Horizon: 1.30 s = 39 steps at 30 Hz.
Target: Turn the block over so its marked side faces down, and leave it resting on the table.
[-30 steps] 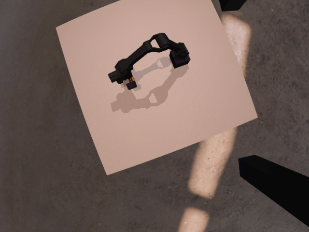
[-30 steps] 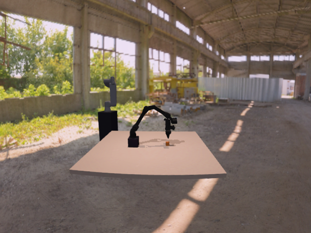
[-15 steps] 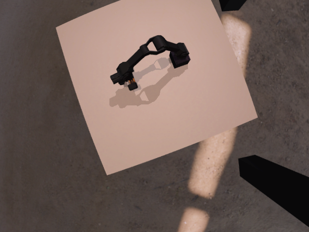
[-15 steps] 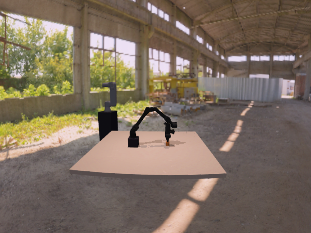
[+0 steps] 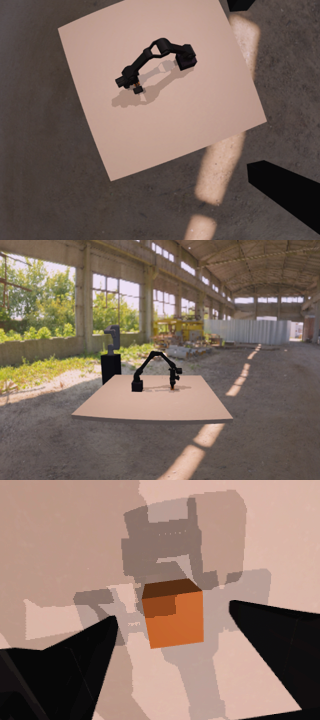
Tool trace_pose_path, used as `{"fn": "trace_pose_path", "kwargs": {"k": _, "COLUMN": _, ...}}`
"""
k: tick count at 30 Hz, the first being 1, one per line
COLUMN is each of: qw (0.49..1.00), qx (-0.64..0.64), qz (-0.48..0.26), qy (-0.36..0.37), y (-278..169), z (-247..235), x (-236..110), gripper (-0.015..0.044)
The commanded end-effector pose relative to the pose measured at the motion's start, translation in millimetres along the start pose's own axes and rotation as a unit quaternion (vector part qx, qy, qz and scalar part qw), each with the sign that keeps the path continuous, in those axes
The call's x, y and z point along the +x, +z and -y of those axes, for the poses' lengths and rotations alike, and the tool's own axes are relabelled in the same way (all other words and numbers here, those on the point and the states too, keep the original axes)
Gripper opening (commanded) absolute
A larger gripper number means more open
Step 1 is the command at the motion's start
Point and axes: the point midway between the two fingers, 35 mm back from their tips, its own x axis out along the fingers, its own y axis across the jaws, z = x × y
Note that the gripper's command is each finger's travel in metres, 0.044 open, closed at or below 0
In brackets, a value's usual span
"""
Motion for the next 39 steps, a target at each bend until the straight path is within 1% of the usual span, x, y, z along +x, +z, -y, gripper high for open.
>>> {"fn": "trace_pose_path", "kwargs": {"k": 1, "qw": 1.0, "qx": -0.001, "qz": 0.0, "qy": 0.002, "y": 0, "z": 0, "x": 4, "gripper": 0.044}}
{"fn": "trace_pose_path", "kwargs": {"k": 11, "qw": 1.0, "qx": -0.001, "qz": 0.0, "qy": 0.002, "y": 0, "z": 0, "x": 4, "gripper": 0.0178}}
{"fn": "trace_pose_path", "kwargs": {"k": 28, "qw": 1.0, "qx": -0.001, "qz": 0.0, "qy": 0.002, "y": 0, "z": 0, "x": 4, "gripper": 0.0064}}
{"fn": "trace_pose_path", "kwargs": {"k": 30, "qw": 1.0, "qx": -0.001, "qz": 0.0, "qy": 0.002, "y": 0, "z": 0, "x": -1, "gripper": 0.0012}}
{"fn": "trace_pose_path", "kwargs": {"k": 31, "qw": 1.0, "qx": -0.001, "qz": 0.0, "qy": 0.002, "y": 0, "z": 0, "x": -7, "gripper": 0.0}}
{"fn": "trace_pose_path", "kwargs": {"k": 34, "qw": 1.0, "qx": -0.001, "qz": 0.0, "qy": 0.002, "y": 0, "z": 0, "x": -25, "gripper": 0.0}}
{"fn": "trace_pose_path", "kwargs": {"k": 39, "qw": 1.0, "qx": -0.001, "qz": 0.0, "qy": 0.002, "y": 0, "z": 0, "x": -26, "gripper": 0.0}}
